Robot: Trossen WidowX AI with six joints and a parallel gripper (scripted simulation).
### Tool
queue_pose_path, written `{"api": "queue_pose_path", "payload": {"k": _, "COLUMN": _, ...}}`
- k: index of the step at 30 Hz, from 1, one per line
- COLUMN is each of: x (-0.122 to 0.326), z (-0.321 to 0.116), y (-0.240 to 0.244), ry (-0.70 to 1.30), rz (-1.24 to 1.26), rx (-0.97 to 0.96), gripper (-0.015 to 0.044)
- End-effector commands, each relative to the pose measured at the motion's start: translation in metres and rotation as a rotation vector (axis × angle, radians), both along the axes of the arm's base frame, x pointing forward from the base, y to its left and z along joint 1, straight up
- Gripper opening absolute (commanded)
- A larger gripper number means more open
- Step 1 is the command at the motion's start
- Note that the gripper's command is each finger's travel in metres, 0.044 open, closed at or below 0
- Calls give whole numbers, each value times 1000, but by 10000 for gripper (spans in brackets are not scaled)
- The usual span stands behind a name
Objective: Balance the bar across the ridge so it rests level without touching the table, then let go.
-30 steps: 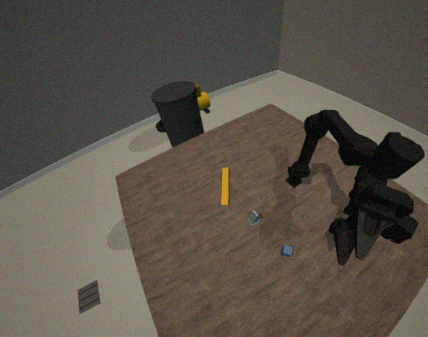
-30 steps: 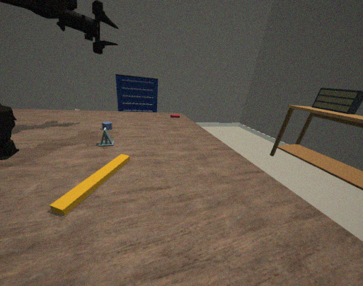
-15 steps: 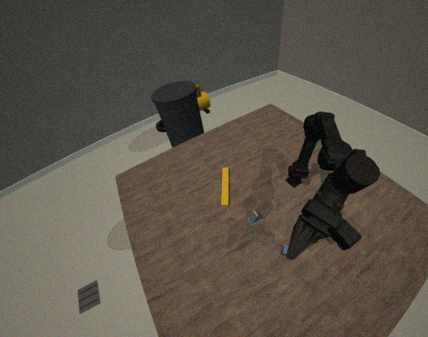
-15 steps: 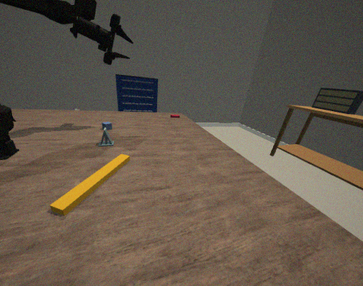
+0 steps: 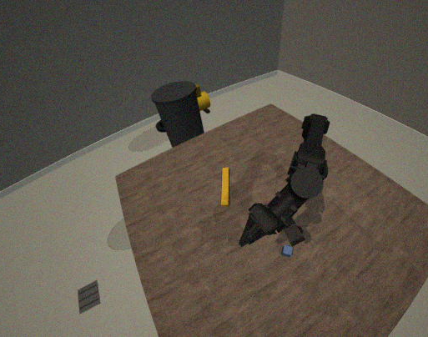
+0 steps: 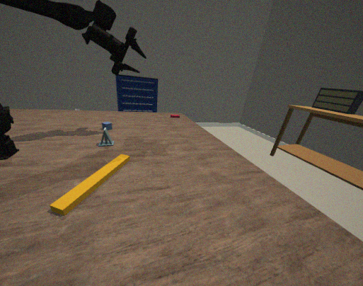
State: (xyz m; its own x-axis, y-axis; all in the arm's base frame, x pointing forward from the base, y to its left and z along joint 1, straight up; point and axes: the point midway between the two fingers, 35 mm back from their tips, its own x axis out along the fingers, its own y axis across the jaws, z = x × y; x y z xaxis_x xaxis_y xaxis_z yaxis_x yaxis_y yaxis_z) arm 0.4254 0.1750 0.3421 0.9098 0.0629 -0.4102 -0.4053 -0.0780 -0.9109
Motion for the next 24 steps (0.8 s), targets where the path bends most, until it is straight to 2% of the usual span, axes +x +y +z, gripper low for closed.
{"api": "queue_pose_path", "payload": {"k": 1, "x": 10, "z": -19, "y": -24, "ry": 62, "rz": -38, "rx": -29, "gripper": 315}}
{"api": "queue_pose_path", "payload": {"k": 24, "x": 21, "z": -97, "y": -167, "ry": 378, "rz": -285, "rx": -73, "gripper": 315}}
